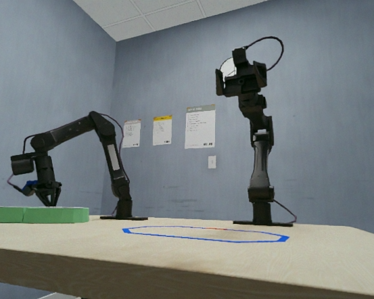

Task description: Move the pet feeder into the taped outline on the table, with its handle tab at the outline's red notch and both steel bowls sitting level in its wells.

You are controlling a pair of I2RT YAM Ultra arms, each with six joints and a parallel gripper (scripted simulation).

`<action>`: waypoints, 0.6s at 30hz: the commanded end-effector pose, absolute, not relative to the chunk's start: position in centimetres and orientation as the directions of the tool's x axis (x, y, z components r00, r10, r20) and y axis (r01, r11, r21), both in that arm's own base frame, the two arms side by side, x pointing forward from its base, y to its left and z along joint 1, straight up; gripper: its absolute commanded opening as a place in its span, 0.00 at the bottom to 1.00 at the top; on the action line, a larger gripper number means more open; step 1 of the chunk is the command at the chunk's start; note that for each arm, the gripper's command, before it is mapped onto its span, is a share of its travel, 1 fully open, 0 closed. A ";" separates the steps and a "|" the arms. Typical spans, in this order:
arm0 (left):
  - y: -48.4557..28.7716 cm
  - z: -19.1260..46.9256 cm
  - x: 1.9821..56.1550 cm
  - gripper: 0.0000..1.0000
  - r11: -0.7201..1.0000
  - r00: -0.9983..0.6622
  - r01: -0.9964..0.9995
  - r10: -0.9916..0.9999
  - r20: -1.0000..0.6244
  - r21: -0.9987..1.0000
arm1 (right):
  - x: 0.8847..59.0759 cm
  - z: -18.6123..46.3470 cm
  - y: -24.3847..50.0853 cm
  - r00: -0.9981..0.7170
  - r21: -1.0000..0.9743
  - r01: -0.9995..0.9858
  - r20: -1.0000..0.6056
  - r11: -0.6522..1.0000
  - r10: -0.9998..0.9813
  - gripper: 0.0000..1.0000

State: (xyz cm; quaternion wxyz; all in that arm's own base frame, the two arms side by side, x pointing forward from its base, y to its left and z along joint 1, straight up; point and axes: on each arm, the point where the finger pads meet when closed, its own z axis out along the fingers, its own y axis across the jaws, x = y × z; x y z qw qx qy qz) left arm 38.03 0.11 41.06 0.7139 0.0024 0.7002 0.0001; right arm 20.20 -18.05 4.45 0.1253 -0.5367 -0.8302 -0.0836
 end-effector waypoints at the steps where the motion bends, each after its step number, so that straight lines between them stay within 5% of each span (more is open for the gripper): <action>1: -0.2 43.9 37.7 1.00 1.000 0.090 0.015 0.005 -0.996 0.006 | 20.6 5.1 -18.5 -0.399 0.008 0.912 0.251 0.410 0.882 0.22; 18: -0.2 43.9 37.7 1.00 1.000 0.090 0.015 0.005 -0.996 0.006 | 20.6 5.1 -18.5 -0.399 0.008 0.912 0.251 0.410 0.882 0.18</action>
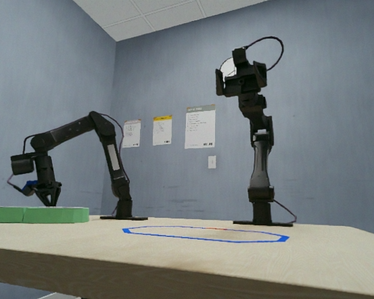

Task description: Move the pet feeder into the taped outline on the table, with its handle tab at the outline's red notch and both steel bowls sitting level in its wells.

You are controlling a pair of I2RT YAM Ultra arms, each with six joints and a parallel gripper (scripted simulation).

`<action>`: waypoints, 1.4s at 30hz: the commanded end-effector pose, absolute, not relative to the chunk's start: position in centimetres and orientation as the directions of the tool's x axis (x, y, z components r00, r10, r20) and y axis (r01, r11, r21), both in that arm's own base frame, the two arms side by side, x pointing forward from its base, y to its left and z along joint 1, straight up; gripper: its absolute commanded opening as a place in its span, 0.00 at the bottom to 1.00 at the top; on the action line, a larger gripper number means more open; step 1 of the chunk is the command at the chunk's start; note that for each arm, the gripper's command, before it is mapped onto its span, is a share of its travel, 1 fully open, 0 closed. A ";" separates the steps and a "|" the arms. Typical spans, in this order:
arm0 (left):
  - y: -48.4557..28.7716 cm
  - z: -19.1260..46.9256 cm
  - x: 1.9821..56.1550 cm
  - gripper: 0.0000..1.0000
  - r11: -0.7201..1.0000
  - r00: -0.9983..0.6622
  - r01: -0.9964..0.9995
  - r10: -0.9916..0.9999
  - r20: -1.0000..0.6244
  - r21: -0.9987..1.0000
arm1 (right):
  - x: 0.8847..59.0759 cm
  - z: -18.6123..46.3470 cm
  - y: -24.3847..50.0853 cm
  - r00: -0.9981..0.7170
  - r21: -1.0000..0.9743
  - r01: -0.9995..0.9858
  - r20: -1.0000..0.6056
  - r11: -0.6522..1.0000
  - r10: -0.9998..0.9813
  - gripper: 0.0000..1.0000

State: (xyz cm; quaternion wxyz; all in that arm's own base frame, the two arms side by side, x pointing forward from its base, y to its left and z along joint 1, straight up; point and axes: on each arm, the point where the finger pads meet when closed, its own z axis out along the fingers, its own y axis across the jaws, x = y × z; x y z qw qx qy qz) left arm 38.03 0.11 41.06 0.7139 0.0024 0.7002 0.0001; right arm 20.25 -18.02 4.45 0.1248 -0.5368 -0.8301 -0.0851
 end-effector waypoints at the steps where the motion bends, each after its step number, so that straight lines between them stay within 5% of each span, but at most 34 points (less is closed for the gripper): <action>1: -0.2 43.9 37.7 1.00 1.000 0.090 0.015 0.005 -0.996 0.006 | 20.6 5.1 -18.5 -0.399 0.008 0.912 0.251 0.410 0.882 0.18; 42: -0.2 43.9 37.7 1.00 1.000 0.090 0.015 0.005 -0.996 0.006 | 20.6 5.1 -18.5 -0.399 0.008 0.912 0.251 0.410 0.882 0.16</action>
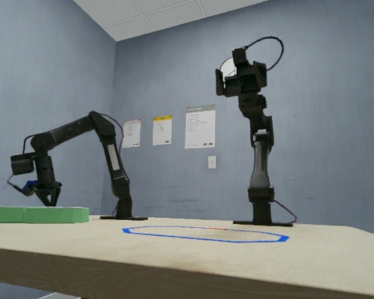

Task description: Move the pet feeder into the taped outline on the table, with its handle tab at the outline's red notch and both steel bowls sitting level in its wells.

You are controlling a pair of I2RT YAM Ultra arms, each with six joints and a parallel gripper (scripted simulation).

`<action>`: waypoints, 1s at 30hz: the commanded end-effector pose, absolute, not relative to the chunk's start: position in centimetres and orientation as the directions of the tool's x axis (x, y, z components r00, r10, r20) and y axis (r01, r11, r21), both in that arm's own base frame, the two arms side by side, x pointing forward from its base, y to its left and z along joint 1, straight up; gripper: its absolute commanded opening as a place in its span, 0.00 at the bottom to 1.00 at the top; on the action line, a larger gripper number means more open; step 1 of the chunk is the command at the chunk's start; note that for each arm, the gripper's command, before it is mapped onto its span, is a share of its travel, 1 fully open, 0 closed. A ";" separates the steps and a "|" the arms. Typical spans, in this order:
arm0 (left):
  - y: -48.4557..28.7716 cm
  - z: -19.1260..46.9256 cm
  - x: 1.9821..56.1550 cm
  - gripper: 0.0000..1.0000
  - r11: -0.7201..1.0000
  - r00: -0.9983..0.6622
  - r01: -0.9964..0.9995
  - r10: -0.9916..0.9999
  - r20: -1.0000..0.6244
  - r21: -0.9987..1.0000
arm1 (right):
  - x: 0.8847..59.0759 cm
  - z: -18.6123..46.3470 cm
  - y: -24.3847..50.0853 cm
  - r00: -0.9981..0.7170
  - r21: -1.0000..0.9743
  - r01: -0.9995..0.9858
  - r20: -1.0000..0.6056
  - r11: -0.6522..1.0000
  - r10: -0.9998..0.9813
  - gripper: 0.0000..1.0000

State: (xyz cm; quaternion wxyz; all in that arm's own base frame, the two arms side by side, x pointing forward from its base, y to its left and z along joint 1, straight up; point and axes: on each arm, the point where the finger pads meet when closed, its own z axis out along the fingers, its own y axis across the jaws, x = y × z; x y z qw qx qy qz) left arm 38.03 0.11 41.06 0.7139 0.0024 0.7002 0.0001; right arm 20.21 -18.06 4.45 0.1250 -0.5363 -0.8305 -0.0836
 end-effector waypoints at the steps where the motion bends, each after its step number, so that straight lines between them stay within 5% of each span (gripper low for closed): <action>1: -0.2 43.9 37.7 1.00 1.000 0.090 0.015 0.005 -0.996 0.006 | 20.6 5.1 -18.5 -0.399 0.008 0.912 0.251 0.410 0.882 0.16; 30: -0.2 43.9 37.7 1.00 1.000 0.090 0.015 0.005 -0.996 0.006 | 20.9 4.5 -8.6 -0.326 0.011 0.941 0.282 0.337 0.902 0.16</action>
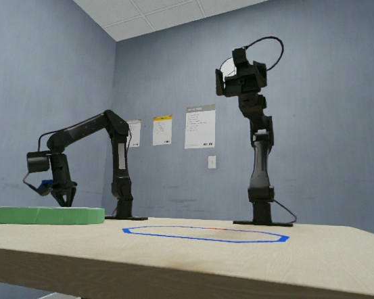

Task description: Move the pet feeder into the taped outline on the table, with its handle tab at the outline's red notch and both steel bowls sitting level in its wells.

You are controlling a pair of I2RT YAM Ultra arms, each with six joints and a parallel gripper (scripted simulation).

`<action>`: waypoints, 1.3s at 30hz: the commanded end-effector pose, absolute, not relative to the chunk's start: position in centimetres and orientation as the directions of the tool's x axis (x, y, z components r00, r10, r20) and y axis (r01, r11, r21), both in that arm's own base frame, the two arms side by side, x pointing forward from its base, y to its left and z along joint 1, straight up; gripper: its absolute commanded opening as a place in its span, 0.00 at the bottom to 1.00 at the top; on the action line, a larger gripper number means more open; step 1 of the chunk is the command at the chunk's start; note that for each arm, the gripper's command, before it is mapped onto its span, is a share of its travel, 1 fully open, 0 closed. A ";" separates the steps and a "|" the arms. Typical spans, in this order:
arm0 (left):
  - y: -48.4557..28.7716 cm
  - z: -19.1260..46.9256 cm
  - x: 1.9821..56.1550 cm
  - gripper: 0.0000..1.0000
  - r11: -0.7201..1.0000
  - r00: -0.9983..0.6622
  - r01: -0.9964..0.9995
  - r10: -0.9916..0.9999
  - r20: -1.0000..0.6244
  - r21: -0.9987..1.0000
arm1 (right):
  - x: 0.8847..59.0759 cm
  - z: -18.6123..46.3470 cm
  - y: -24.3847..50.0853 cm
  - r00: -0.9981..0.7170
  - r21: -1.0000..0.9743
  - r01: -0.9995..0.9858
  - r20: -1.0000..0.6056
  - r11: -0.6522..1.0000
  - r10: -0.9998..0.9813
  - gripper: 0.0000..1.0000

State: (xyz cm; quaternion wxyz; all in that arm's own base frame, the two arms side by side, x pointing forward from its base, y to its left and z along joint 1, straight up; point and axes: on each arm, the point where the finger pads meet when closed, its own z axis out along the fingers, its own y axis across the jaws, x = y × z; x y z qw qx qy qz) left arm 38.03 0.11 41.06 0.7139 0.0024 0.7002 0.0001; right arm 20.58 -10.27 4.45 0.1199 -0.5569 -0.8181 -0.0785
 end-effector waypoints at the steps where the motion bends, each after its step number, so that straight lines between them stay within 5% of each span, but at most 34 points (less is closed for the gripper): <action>1: -0.2 43.9 37.7 1.00 1.000 0.090 0.015 0.005 -0.996 0.006 | 20.9 4.5 -8.3 -0.325 0.011 0.942 0.283 0.335 0.903 0.16; 39: -0.2 43.9 37.7 1.00 1.000 0.090 0.015 0.005 -0.996 0.006 | 21.4 4.5 3.8 -0.223 0.010 0.973 0.289 0.230 0.931 0.16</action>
